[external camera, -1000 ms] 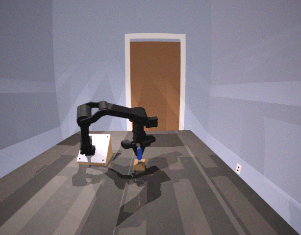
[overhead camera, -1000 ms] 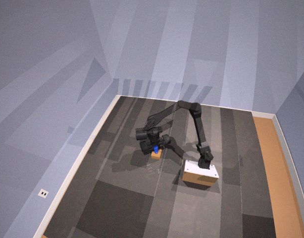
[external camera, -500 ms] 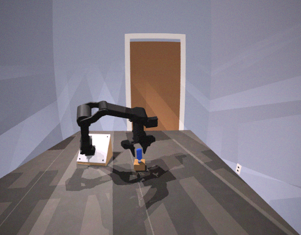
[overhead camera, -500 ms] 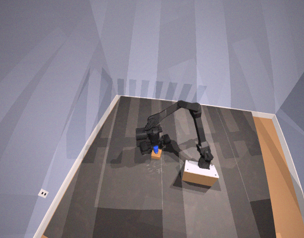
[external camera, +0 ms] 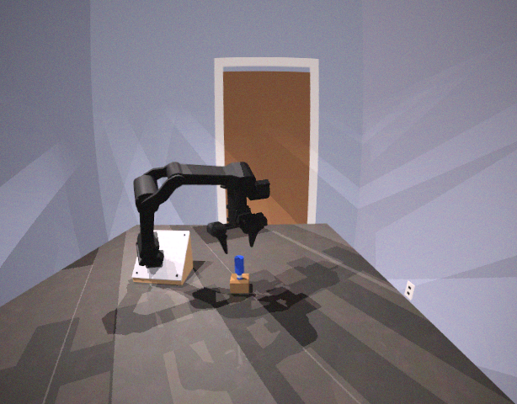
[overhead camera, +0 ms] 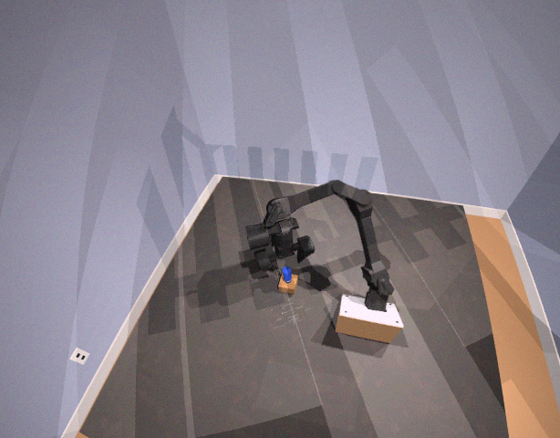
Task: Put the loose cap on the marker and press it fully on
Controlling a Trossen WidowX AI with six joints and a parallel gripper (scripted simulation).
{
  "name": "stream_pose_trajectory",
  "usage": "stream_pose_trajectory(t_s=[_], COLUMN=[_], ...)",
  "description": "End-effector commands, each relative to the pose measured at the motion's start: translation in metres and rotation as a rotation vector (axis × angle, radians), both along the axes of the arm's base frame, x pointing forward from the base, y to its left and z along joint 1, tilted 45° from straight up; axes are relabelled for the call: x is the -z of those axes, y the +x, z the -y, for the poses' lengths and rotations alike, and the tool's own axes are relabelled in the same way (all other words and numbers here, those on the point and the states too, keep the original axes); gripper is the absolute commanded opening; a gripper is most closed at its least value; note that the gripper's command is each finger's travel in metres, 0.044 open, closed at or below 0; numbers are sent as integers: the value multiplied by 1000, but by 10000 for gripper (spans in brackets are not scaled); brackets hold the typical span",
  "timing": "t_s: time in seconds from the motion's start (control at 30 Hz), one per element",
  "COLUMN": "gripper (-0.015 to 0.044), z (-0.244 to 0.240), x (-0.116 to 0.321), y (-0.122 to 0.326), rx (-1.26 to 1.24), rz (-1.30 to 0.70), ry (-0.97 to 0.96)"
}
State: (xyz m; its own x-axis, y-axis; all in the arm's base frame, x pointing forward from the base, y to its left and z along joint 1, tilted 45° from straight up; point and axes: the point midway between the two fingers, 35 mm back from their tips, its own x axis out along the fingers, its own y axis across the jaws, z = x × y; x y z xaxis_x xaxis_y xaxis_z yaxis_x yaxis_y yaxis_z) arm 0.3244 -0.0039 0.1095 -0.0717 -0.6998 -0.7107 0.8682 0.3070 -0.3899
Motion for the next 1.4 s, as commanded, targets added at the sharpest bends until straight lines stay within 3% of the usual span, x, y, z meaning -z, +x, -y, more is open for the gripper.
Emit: stream_pose_trajectory(t_s=[0.0,0.03,0.13,0.43,0.6,1.37], gripper=[440,440,361,125,0,0], z=[-10,-10,-9,-4,-3,5], x=[-10,-10,-9,-5,-4,4], y=[0,0,0,-1,-1,-1], rx=[8,8,-85,-659,-700,-700], rz=[-4,-4,-95,-659,-700,-700], ry=[3,3,12,70,74,74])
